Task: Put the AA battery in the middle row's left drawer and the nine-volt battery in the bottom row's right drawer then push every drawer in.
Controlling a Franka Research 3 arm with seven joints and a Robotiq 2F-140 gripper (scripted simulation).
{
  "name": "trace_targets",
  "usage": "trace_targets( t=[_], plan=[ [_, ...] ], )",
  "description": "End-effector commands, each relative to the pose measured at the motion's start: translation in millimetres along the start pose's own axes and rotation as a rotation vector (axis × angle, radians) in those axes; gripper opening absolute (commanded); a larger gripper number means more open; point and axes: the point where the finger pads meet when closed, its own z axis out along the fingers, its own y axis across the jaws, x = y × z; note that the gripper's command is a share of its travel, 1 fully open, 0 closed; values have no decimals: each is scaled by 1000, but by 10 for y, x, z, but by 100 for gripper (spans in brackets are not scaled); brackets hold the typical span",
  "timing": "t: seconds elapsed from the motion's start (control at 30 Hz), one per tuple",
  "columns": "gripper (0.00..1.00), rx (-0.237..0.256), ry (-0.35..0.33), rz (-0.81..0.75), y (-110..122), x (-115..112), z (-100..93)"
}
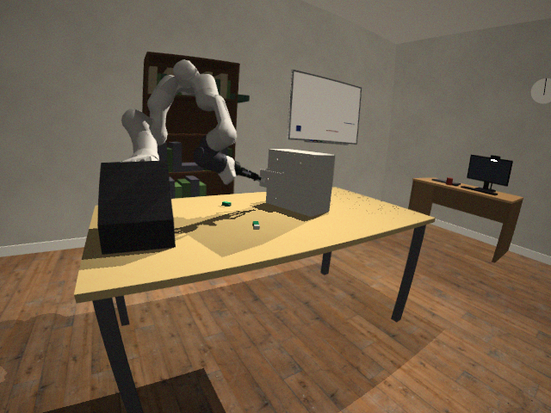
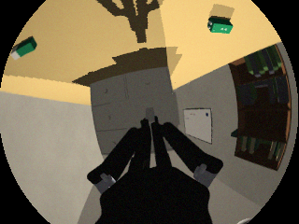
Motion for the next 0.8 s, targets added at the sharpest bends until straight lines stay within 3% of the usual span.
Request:
trace_targets(
  t=[0.0,0.77],
  plan=[
    [0,3,3,7,-10,-15,52],
    [0,3,3,7,-12,-144,408]
  ],
)
